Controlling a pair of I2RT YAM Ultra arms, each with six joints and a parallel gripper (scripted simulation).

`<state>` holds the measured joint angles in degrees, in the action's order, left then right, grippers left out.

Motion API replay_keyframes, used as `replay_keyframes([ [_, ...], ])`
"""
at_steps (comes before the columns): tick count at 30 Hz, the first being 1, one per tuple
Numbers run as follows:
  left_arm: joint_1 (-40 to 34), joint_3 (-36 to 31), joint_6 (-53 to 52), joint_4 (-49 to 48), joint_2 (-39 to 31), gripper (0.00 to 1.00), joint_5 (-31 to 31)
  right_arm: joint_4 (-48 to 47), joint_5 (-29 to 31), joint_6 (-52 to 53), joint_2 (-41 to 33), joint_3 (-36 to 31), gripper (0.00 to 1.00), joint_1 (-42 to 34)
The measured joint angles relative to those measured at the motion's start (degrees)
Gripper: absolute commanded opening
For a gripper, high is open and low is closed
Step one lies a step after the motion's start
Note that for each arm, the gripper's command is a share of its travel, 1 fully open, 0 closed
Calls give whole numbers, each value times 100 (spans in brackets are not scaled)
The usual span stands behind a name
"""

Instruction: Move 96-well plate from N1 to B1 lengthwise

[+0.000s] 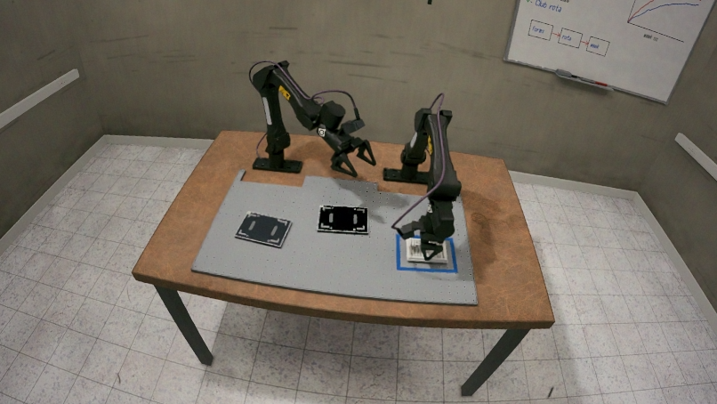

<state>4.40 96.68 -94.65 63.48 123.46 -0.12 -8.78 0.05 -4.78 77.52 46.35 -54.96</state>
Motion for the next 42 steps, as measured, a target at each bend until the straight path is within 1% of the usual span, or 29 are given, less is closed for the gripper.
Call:
replay_keyframes([
  [28, 0, -197, -44, -225, -4, 78, 0, 0, 0, 0, 0, 0, 100, 0],
  [30, 0, -195, -50, -221, -4, 100, 0, 0, 0, 0, 0, 0, 100, 0],
  [42, 0, -310, -50, -267, -96, 100, 0, 0, 0, 0, 0, 0, 100, 0],
])
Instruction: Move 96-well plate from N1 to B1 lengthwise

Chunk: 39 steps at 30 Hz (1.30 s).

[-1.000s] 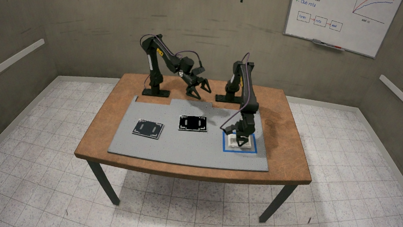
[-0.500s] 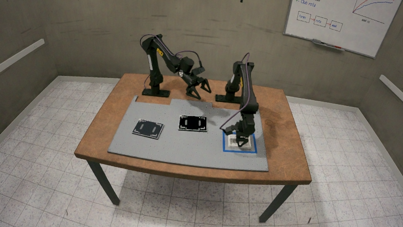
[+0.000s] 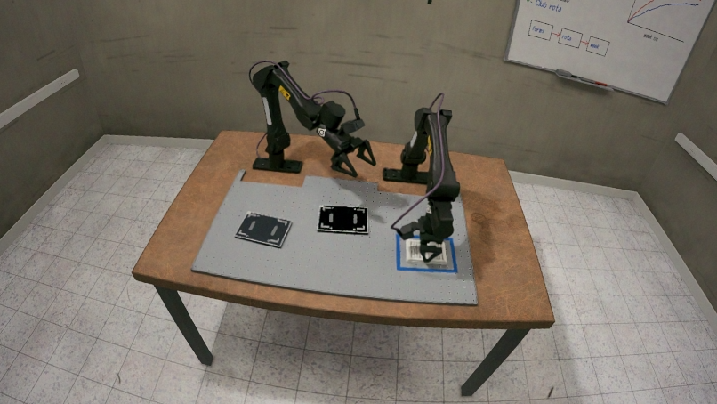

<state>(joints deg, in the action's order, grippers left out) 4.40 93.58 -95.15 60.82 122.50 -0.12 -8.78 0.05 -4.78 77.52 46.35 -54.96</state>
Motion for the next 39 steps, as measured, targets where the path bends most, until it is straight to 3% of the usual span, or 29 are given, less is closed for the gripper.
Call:
replay_keyframes([
  [13, 0, 212, 0, 280, -245, 100, 0, 0, 0, 0, 0, 0, 100, 0],
  [25, 0, 2035, 2, 1665, -195, 100, 0, 0, 0, 0, 0, 0, 100, 0],
  [34, 7, 2039, 501, 1917, -125, 100, 136, 0, 0, 0, 0, 0, 100, 0],
  [39, 144, 1552, 1429, 1648, -455, 100, 372, 0, 0, 0, 0, 0, 100, 0],
])
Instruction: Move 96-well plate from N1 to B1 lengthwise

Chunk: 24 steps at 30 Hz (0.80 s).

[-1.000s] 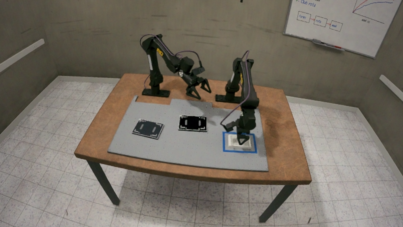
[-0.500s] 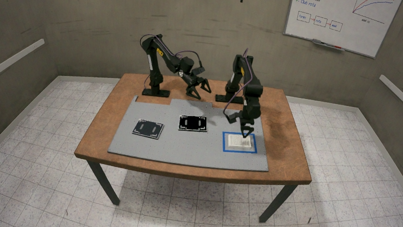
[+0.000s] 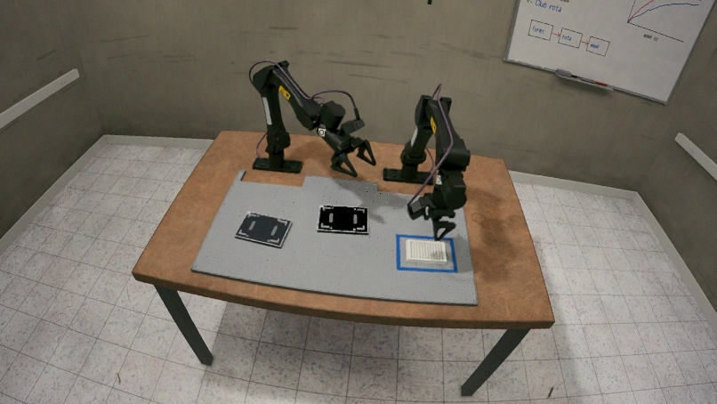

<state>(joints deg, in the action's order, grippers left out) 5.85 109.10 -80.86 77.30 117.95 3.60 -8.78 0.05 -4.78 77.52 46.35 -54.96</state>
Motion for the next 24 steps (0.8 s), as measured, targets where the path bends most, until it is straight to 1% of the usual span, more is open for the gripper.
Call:
replay_keyframes([
  [3, 101, -323, 557, -166, -297, 100, 98, 0, 0, 0, 0, 0, 100, 0],
  [6, 125, -509, 1005, -363, -518, 100, 155, 0, 0, 0, 0, 0, 100, 0],
  [10, 146, -1001, 1799, -728, -907, 100, 245, 0, 0, 0, 0, 0, 100, 0],
  [19, 201, -2024, 3689, -1513, -1814, 100, 234, 0, 0, 0, 0, 0, 100, 0],
  [24, 201, -2343, 4548, -1880, -2114, 100, 162, 0, 0, 0, 0, 0, 100, 0],
])
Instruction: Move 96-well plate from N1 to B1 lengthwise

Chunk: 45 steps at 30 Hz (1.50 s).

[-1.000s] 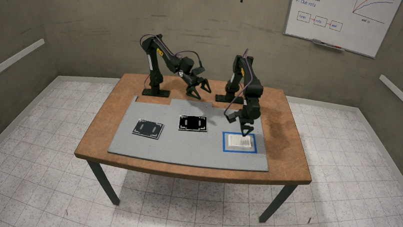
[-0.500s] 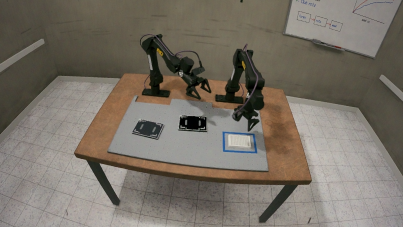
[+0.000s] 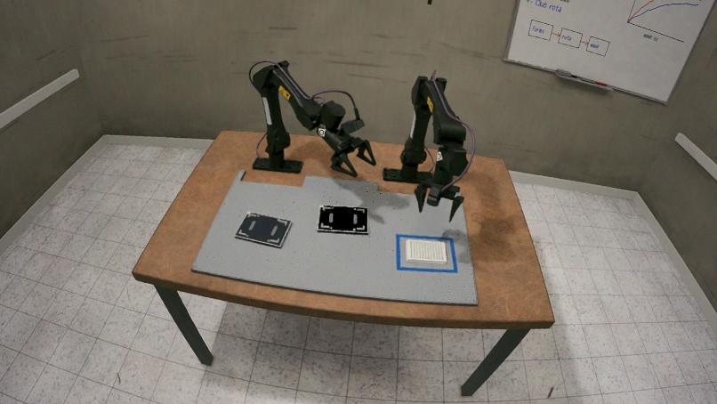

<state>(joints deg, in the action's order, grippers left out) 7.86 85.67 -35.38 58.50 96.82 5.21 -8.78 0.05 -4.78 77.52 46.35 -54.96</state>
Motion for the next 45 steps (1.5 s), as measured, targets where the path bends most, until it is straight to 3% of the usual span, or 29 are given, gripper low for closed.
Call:
replay_keyframes([
  [14, -227, -984, 2529, -767, -984, 100, -553, 0, 0, 0, 0, 0, 100, 0],
  [45, -269, -1043, 2789, -828, -994, 100, -669, 0, 0, 0, 0, 0, 100, 0],
])
